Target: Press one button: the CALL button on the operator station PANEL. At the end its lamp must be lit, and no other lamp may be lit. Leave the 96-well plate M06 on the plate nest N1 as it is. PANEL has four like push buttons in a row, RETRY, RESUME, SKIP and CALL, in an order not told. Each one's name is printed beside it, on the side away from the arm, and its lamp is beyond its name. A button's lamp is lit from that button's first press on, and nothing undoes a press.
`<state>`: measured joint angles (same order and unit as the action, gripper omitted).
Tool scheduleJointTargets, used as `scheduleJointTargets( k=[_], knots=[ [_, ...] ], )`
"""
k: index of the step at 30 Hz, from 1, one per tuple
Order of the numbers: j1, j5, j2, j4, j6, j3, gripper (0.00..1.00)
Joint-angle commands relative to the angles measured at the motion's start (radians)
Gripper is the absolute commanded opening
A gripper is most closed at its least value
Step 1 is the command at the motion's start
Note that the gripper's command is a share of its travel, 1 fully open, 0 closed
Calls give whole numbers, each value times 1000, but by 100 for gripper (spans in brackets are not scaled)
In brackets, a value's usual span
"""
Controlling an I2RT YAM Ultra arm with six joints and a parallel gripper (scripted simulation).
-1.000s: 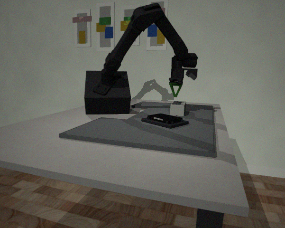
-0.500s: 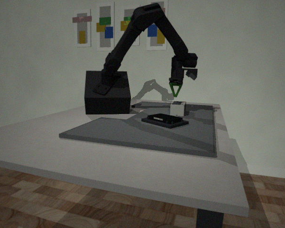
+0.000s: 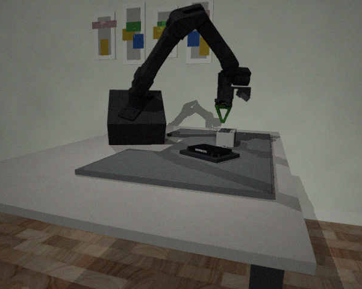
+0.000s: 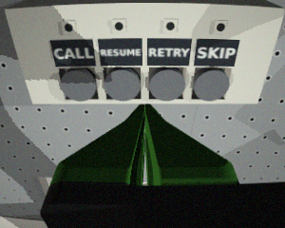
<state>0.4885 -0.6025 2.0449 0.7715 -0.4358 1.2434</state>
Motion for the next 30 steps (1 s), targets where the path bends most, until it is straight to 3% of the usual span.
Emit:
scheduleJointTargets(
  k=[1,21,30],
  knots=[
    [6,-2,-7,-3,2,5,0],
    [6,-2,-7,-3,2,5,0],
    [127,5,46,151,-132,135,0]
  ],
)
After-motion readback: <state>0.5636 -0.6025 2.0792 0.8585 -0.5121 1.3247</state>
